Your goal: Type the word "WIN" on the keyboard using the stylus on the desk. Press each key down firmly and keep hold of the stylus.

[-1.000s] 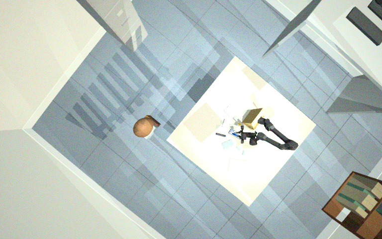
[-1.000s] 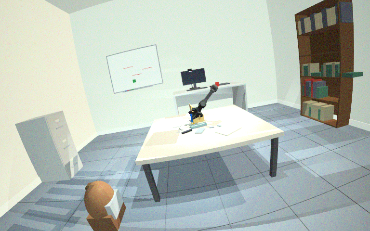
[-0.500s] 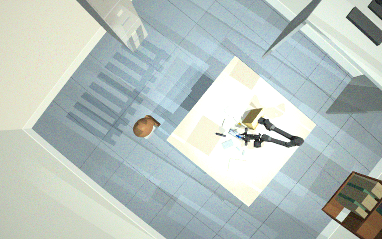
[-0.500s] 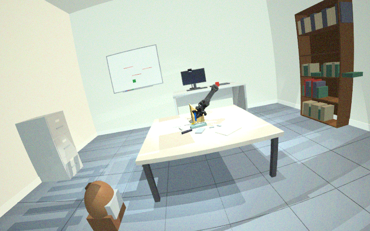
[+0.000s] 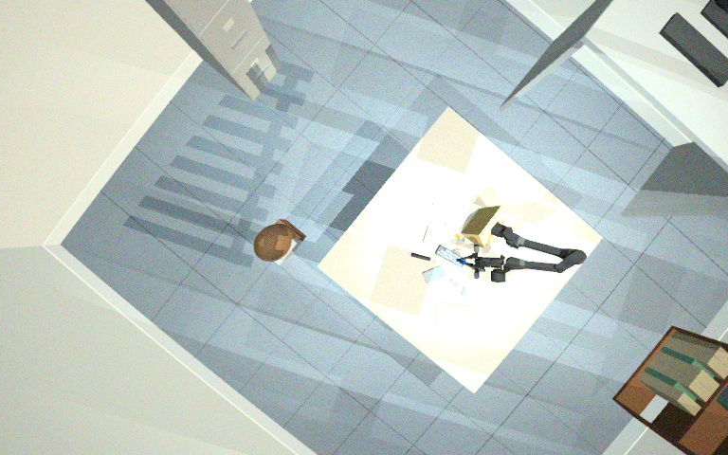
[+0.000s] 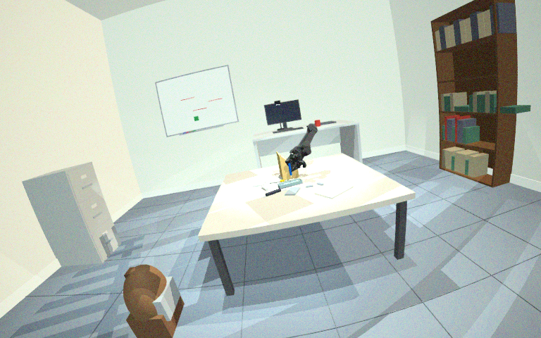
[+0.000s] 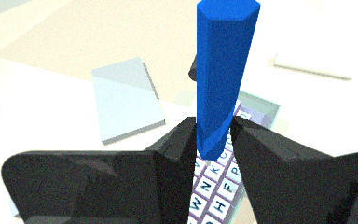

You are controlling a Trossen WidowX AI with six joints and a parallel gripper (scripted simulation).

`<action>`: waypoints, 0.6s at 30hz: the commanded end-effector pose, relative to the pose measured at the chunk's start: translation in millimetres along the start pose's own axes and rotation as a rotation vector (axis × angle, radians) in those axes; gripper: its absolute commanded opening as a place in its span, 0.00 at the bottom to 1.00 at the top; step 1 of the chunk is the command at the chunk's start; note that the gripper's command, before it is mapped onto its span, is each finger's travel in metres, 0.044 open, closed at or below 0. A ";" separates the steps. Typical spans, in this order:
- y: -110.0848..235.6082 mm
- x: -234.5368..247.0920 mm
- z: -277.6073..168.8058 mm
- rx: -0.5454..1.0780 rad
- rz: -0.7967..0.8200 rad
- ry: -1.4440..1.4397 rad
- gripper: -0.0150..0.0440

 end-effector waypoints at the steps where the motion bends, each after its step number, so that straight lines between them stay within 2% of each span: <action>1: 5.2 -1.4 -2.7 -0.006 -0.004 -0.005 0.25; 12: -4.1 -1.6 -20.5 -0.005 -0.003 -0.005 0.25; 15: -5.6 -1.2 -21.5 -0.005 -0.003 -0.005 0.39; 18: -7.3 -0.7 -22.7 -0.004 -0.004 -0.005 0.39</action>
Point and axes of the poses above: the point midway between the two fingers, 35 mm back from their tips, its own y axis back along the fingers, its own x axis across the jaws, z = x × y, the point moved 4 cm from there along y, back along the fingers, and after that the axes turned 3 degrees about y, right-handed, at the moved point
